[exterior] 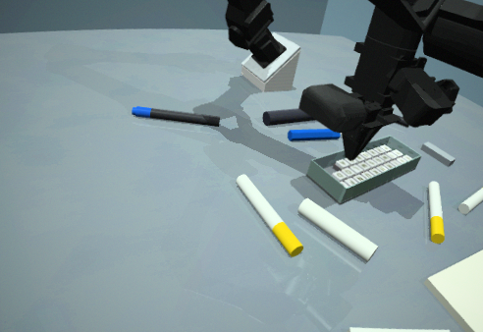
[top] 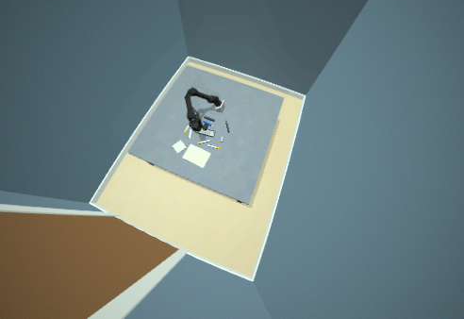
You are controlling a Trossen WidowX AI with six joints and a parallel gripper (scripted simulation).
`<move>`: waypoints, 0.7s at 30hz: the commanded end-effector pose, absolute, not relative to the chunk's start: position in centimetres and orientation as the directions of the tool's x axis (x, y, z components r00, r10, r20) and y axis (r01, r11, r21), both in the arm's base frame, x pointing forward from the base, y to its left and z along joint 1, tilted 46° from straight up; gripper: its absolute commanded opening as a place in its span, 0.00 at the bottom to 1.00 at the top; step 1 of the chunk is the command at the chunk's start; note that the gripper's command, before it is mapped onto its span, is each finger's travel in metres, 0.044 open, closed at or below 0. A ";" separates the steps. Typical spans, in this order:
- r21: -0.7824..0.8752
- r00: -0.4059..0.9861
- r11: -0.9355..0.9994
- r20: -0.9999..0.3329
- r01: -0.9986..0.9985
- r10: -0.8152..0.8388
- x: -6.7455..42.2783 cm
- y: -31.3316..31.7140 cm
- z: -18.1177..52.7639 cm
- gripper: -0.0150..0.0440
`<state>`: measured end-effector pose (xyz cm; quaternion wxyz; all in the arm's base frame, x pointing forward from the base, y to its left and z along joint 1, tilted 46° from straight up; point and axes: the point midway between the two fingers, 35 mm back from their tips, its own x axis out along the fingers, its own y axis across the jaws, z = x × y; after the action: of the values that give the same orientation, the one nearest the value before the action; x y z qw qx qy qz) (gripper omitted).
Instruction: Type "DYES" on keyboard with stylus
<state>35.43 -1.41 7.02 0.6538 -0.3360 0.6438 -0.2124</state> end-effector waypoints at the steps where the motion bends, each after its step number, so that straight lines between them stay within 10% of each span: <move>1: -0.712 0.077 0.684 -0.700 -0.158 -0.710 34.9 -1.3 6.7 0.25; 21: -0.709 0.076 0.687 -0.703 -0.159 -0.708 30.9 4.9 0.0 0.25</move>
<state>31.58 3.46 1.74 0.6565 -0.3318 0.6436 -0.2113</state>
